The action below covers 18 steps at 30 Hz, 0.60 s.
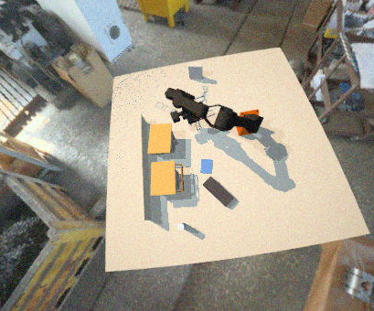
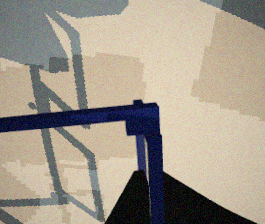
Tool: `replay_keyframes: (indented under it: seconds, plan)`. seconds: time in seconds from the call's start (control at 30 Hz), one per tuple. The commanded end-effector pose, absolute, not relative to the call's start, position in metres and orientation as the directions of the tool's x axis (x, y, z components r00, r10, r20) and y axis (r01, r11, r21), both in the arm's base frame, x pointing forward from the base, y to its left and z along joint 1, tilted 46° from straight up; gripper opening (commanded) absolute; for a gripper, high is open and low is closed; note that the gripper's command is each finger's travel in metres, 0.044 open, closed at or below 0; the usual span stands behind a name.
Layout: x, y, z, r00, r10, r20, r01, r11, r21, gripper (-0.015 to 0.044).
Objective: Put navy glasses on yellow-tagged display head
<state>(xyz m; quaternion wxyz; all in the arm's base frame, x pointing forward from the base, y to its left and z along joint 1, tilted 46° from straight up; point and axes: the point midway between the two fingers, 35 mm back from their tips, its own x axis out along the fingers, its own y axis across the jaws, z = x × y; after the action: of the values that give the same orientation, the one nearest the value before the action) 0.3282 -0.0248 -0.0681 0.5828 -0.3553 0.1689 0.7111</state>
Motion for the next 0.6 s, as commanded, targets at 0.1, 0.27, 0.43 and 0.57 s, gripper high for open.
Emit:
replay_keyframes:
  seconds: [0.1,0.27,0.43,0.57]
  plan:
    - [0.3287,-0.0253,-0.0683,-0.066,0.711,-0.7,-0.95,-0.259,-0.174,0.0]
    - [0.3297,-0.0272,-0.0703,-0.066,0.711,-0.7,-0.95,-0.259,-0.174,0.0]
    - [0.3307,-0.0295,-0.0726,-0.065,0.711,-0.701,-0.95,-0.259,-0.174,0.0]
    - [0.3316,-0.0325,-0.0719,-0.065,0.71,-0.701,-0.95,-0.259,-0.174,0.0]
